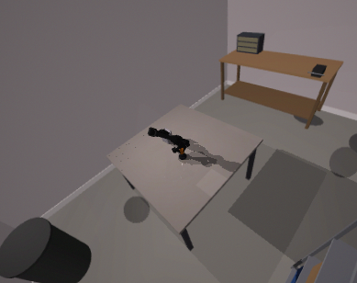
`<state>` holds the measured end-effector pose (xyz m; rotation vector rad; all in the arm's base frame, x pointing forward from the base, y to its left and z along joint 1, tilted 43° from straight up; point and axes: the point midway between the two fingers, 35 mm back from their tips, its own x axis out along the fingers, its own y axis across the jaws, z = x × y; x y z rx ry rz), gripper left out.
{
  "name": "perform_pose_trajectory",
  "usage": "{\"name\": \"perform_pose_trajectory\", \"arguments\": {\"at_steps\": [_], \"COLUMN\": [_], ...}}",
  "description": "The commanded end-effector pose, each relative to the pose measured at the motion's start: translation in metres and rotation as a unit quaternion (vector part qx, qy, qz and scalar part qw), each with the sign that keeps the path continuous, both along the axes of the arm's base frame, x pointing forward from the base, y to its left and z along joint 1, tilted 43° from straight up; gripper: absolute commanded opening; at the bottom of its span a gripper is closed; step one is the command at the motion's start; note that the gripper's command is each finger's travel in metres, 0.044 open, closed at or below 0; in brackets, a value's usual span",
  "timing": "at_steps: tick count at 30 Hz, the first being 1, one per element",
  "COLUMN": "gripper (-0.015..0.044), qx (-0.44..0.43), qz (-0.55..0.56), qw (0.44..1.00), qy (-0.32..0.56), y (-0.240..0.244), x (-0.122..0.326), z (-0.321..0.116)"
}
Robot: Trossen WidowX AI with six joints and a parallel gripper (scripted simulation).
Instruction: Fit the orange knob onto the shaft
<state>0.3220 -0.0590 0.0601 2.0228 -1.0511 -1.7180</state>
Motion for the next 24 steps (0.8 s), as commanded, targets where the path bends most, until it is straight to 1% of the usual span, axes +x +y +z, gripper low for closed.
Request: {"name": "perform_pose_trajectory", "arguments": {"at_steps": [1, 24], "gripper": [0.0000, 0.0000], "qx": [-0.001, -0.001], "qz": [0.008, 0.008], "qw": [1.000, 1.000], "qy": [0.007, 0.007], "y": [-0.0008, -0.0016], "x": [-0.0001, -0.0001], "z": [-0.0009, -0.0025]}}
